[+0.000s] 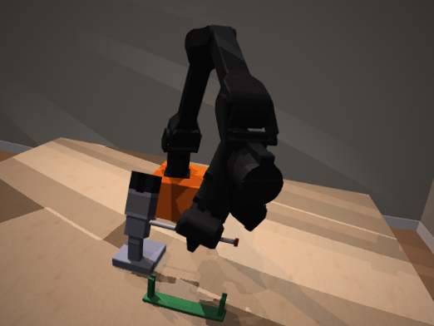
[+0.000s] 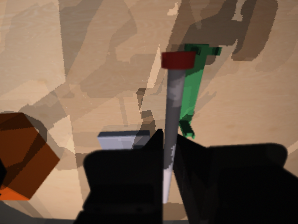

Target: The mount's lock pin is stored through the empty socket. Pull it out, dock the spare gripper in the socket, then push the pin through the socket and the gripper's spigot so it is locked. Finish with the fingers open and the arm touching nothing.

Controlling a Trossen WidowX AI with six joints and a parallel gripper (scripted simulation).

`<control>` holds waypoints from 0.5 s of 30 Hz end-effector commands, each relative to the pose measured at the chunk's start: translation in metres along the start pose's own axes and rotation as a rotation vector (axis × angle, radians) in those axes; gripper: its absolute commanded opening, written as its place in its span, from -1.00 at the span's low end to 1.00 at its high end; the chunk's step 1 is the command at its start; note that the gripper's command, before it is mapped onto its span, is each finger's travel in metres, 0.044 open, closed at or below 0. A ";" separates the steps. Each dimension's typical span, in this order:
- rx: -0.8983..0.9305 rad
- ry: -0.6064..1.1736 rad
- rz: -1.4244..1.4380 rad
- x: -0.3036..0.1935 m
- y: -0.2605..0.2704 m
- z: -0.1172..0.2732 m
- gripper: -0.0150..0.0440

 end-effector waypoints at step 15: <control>-0.007 -0.005 0.013 0.006 0.049 0.006 -0.49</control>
Point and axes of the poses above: the point midway between the two fingers, 35 mm back from their tips, its own z axis back along the fingers, its own y axis across the jaws, x = y × z, the point moved 5 cm from there along z, back along the fingers, and after that the axes turned 13 degrees about z, right-handed, at the moved point
